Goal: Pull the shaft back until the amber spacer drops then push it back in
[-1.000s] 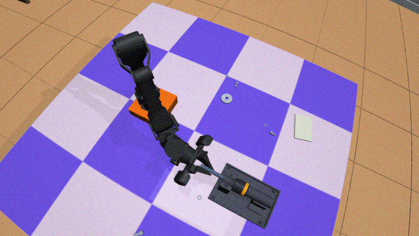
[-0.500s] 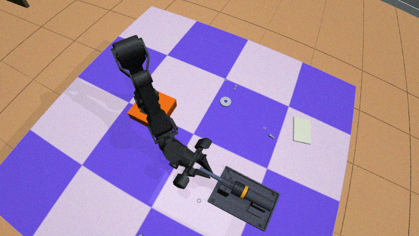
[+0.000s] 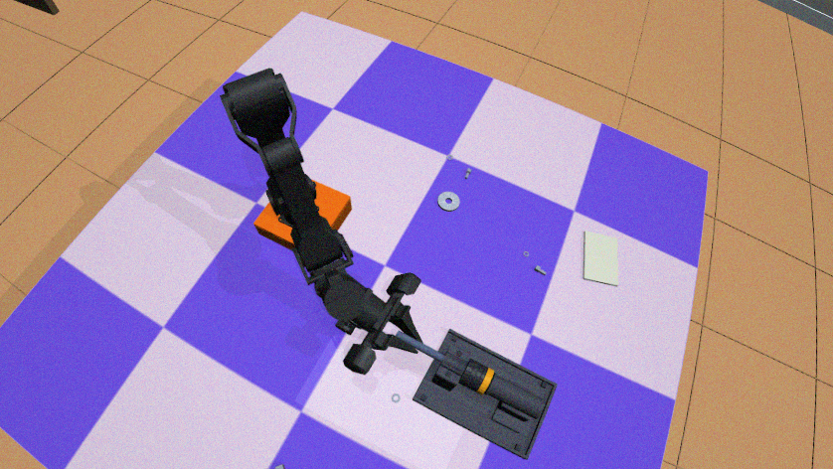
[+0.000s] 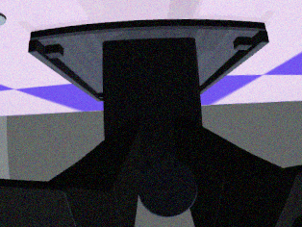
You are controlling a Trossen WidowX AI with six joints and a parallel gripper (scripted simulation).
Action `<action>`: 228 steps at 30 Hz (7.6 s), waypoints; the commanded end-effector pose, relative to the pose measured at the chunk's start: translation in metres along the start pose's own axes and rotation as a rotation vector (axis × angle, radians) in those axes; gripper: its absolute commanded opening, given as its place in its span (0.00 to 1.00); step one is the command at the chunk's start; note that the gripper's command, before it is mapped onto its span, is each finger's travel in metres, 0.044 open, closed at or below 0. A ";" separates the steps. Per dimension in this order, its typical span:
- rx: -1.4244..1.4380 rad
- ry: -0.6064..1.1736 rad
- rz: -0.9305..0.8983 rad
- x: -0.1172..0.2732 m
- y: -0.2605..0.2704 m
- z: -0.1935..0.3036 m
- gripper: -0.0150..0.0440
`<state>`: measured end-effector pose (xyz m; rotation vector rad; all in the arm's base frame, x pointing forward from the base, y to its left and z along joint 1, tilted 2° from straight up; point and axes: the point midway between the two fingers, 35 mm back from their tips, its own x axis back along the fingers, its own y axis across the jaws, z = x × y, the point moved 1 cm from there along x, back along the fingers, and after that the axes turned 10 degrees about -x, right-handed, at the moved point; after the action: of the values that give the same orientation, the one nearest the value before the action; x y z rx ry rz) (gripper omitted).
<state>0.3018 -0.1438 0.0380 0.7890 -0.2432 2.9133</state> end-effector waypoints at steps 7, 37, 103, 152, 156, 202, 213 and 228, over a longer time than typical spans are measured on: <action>0.006 -0.001 -0.002 0.001 0.000 -0.001 0.25; 0.006 -0.001 -0.002 0.003 0.001 -0.002 0.25; 0.006 -0.001 -0.001 -0.005 -0.001 0.003 0.25; 0.006 0.001 -0.001 -0.018 -0.002 0.011 0.25; 0.006 0.001 -0.001 -0.019 -0.002 0.011 0.25; 0.006 0.002 -0.001 -0.031 -0.004 0.018 0.25; 0.006 0.002 -0.001 -0.034 -0.004 0.020 0.25; 0.006 0.003 -0.001 -0.038 -0.005 0.023 0.25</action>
<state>0.3426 -0.1465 0.0381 0.7886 -0.2275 2.9149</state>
